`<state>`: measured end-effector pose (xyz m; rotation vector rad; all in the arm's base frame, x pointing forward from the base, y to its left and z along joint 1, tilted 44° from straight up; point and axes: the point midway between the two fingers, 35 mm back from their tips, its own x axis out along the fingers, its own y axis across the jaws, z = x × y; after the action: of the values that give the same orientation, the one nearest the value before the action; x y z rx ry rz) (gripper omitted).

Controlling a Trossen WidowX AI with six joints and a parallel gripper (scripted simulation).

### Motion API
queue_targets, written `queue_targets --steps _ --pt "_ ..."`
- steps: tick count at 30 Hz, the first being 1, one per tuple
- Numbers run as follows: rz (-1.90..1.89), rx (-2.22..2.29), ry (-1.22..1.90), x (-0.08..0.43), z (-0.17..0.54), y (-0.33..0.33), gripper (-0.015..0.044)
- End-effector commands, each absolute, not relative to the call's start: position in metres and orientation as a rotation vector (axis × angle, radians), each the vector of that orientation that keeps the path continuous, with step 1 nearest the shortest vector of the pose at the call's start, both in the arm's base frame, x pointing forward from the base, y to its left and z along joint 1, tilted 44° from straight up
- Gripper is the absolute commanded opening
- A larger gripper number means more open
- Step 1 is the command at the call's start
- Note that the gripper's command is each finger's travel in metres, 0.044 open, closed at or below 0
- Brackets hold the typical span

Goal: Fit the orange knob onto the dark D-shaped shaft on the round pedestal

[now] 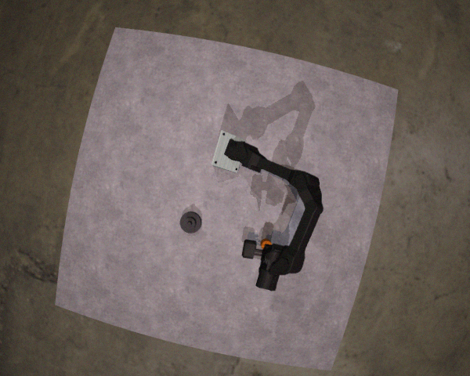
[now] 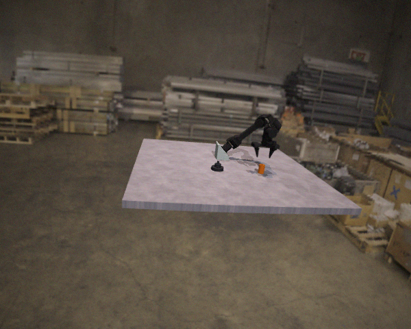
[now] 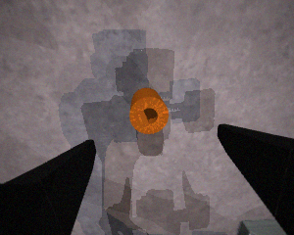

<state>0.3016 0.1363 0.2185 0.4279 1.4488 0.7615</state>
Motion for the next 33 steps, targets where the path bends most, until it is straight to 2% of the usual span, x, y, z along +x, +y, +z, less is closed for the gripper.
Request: queue_targets --steps 1,33 --pt "0.773 0.429 1.459 0.297 0.205 0.151 0.044" --pt "0.774 0.429 1.458 0.297 0.167 0.189 0.044"
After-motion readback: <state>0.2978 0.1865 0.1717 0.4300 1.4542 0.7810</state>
